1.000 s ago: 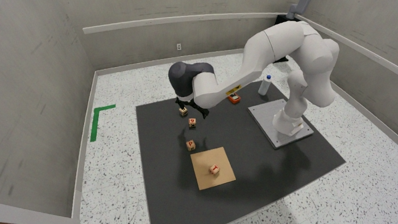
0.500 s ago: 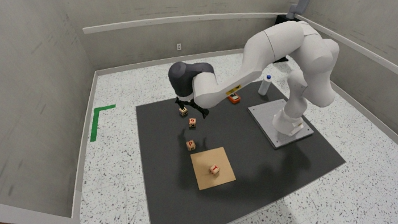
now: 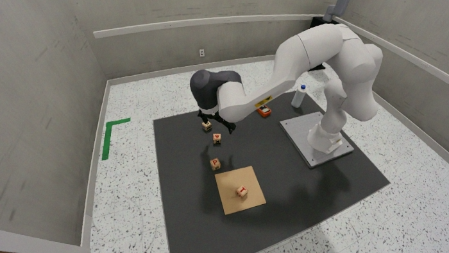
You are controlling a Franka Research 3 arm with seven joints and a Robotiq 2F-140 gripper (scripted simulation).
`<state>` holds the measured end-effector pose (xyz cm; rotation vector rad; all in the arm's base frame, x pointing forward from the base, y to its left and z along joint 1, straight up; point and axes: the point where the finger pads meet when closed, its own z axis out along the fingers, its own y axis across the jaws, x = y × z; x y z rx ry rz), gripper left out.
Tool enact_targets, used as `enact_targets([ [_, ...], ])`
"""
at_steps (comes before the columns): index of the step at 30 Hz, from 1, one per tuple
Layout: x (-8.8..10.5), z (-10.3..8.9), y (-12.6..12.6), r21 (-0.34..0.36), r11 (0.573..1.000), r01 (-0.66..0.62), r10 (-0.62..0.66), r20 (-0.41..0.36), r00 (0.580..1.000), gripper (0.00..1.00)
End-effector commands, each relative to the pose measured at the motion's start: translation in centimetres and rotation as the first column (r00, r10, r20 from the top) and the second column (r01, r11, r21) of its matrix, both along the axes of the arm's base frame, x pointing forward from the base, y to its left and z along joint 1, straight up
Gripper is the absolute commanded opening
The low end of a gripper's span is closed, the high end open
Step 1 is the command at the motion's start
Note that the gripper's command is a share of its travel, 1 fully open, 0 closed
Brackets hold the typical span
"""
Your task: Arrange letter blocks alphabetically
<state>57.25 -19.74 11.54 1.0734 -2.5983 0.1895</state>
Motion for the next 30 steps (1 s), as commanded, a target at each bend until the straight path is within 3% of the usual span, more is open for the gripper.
enact_targets([
  [1,0.1,0.0,0.0,0.000,1.000,-0.007,0.007,0.002,1.000,1.00],
  [19,0.1,0.0,-0.1,0.000,1.000,-0.007,0.007,0.002,1.000,1.00],
  [26,2.8,0.0,-10.4,0.001,1.000,-0.007,0.007,0.002,1.000,1.00],
  [30,2.9,0.0,-11.3,0.001,1.000,-0.008,0.008,0.002,1.000,1.00],
])
